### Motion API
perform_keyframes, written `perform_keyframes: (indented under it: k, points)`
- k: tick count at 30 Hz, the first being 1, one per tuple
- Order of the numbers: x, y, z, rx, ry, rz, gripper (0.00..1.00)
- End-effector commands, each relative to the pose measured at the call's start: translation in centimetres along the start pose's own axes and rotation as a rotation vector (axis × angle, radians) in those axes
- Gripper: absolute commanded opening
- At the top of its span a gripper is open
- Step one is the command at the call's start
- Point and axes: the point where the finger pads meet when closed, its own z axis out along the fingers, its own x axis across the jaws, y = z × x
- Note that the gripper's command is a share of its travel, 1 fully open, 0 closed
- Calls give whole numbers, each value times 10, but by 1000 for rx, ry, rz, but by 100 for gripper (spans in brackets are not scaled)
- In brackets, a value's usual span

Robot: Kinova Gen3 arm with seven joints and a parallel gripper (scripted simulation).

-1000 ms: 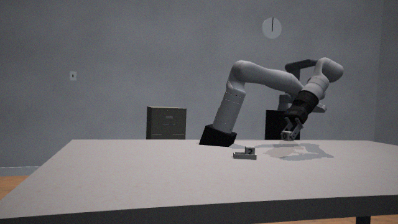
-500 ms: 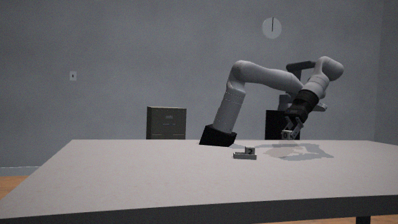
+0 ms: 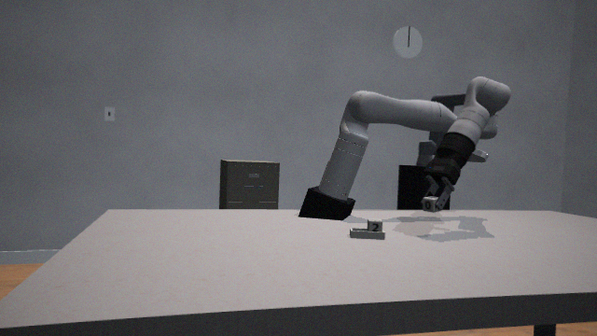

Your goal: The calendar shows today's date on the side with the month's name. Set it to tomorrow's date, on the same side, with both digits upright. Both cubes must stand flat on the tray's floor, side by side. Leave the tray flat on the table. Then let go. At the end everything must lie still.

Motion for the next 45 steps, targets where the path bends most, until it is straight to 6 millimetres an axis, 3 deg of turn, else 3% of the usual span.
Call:
perform_keyframes:
  k: [1, 24, 45]
  points:
    - [0, 4, -1, 54, -5, 31, 60]
    - [1, 6, -2, 166, 4, 33, 60]
    - [1, 8, -1, 406, 11, 32, 60]
